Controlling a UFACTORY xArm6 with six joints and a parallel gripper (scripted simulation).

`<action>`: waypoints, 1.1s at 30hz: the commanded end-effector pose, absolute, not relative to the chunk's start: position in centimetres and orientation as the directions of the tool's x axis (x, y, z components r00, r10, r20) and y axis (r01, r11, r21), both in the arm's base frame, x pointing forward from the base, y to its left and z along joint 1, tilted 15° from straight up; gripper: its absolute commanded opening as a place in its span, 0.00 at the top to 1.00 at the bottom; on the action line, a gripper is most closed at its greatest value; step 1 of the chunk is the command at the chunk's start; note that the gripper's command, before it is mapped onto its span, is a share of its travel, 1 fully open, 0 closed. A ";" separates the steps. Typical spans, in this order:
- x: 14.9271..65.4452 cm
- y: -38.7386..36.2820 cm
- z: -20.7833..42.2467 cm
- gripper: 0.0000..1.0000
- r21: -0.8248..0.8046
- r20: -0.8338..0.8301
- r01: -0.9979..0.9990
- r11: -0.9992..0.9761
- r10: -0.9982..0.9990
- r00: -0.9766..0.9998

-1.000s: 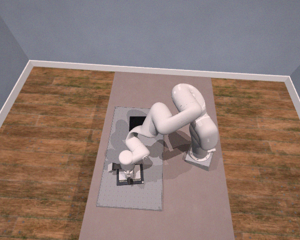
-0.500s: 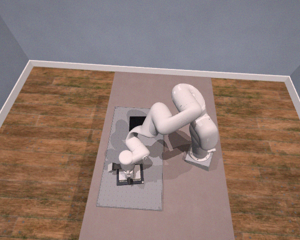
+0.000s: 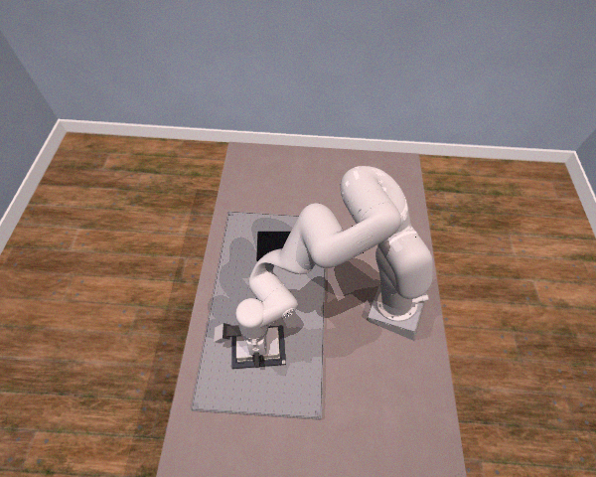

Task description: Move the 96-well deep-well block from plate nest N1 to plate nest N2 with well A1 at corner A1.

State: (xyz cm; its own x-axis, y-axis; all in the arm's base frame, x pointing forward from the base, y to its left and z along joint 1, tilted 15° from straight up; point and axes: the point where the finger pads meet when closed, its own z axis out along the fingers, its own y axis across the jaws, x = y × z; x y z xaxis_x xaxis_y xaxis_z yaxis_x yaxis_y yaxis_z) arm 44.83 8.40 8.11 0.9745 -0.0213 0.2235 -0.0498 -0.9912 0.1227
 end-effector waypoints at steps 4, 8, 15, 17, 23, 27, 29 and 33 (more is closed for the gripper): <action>44.9 8.5 8.5 1.00 0.121 0.227 -0.050 -0.991 -0.021 0.974; 44.8 8.5 8.7 1.00 0.121 0.227 -0.050 -0.991 -0.021 0.974; 44.7 8.6 9.2 1.00 0.121 0.227 -0.050 -0.991 -0.021 0.974; 44.7 8.6 9.2 1.00 0.121 0.227 -0.050 -0.991 -0.021 0.974; 44.7 8.6 9.6 1.00 0.121 0.227 -0.050 -0.991 -0.021 0.974; 44.6 8.7 9.8 1.00 0.121 0.227 -0.050 -0.991 -0.021 0.974; 44.6 8.7 9.9 1.00 0.121 0.227 -0.050 -0.991 -0.021 0.974; 44.5 8.7 10.1 1.00 0.121 0.227 -0.050 -0.991 -0.021 0.974</action>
